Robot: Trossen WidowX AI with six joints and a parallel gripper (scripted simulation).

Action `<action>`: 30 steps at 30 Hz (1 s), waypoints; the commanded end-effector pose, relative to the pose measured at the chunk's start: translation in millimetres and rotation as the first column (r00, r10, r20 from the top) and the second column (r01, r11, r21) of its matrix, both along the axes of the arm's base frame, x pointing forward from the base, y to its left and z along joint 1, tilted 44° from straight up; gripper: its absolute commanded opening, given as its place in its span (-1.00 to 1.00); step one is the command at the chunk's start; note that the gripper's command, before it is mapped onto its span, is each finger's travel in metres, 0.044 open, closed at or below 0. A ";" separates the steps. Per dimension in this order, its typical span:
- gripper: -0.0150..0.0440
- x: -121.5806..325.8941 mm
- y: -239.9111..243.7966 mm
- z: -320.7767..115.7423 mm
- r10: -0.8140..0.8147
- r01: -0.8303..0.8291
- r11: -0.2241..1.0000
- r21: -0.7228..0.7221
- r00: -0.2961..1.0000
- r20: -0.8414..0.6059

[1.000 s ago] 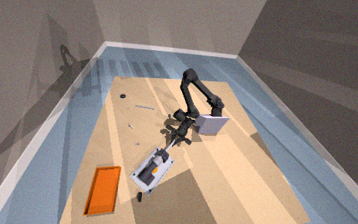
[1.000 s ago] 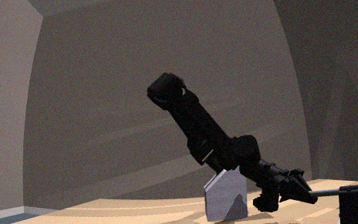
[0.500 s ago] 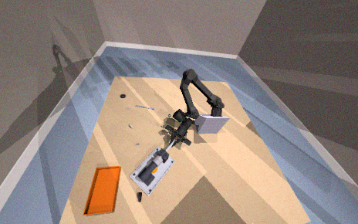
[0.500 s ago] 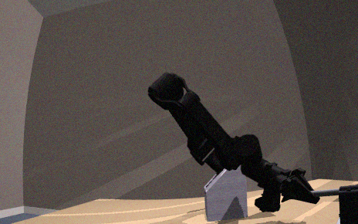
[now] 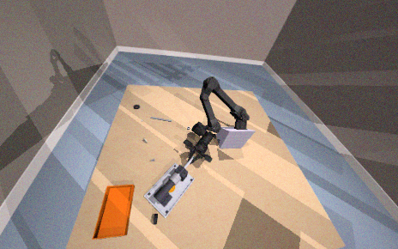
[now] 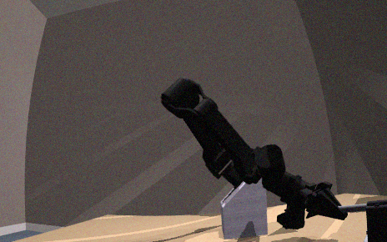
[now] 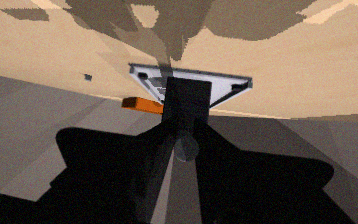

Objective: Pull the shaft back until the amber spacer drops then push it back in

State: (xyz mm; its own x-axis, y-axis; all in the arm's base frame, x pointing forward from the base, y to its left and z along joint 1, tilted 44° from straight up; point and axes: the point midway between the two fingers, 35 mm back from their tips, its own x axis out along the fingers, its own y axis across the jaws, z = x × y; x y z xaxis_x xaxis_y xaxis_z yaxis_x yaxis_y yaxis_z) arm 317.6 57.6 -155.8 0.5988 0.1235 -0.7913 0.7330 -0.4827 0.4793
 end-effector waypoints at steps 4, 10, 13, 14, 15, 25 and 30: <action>-0.49 3.0 2.7 -1.2 0.002 -0.002 1.000 0.003 1.000 0.002; -0.49 4.3 3.6 -2.0 0.002 -0.002 1.000 0.003 1.000 0.002; -0.49 4.9 4.1 -2.5 0.002 -0.002 1.000 0.003 1.000 0.002; -0.49 5.1 4.3 -2.6 0.002 -0.002 1.000 0.003 1.000 0.002; -0.49 5.3 4.4 -2.8 0.002 -0.002 1.000 0.003 1.000 0.002; -0.49 7.4 6.0 -4.2 0.002 -0.002 1.000 0.004 1.000 0.003; -0.49 8.4 6.8 -4.9 0.002 -0.002 1.000 0.004 1.000 0.003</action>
State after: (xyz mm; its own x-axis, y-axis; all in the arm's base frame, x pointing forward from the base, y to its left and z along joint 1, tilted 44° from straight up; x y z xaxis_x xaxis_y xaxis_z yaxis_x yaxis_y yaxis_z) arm 323.9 62.7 -160.0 0.5993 0.1245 -0.7908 0.7331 -0.4821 0.4798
